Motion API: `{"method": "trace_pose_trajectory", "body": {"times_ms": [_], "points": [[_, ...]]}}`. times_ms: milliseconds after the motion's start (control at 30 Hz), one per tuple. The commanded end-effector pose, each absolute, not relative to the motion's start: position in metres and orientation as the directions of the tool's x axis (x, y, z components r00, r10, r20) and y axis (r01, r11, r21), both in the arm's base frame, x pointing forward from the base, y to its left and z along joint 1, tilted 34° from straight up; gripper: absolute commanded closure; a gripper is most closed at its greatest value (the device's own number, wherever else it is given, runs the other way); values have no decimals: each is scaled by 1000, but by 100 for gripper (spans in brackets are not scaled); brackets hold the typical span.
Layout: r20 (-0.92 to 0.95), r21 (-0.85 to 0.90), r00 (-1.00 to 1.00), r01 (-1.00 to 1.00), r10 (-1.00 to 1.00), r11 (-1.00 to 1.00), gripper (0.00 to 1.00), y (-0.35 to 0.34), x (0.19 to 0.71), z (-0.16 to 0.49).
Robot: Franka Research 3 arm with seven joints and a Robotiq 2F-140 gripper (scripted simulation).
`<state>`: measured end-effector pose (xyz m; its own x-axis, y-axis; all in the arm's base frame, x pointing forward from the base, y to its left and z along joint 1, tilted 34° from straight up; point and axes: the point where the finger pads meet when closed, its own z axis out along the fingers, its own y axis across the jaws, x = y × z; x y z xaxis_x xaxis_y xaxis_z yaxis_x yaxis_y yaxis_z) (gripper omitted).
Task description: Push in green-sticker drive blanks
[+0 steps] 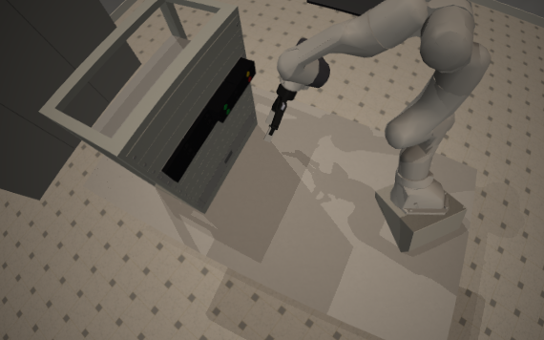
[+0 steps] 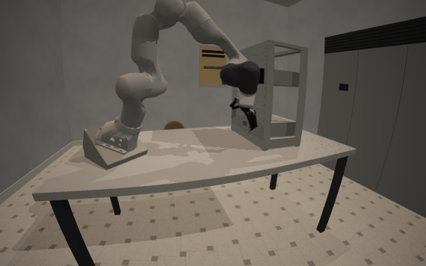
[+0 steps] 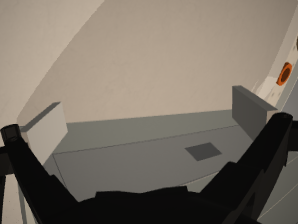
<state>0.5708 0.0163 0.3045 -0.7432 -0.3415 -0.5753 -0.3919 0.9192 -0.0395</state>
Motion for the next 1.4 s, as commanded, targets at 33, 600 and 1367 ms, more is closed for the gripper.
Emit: {"method": "trace_pose_trajectory", "body": {"times_ms": [33,600,1367], "points": [[-599,-8,-774,-250,-204,968,0,17,579,309],[-664,21,-747,-54,-27,998,0,34,587,314],[-771,129,-598,191,219,973,0,58,586,330]]}}
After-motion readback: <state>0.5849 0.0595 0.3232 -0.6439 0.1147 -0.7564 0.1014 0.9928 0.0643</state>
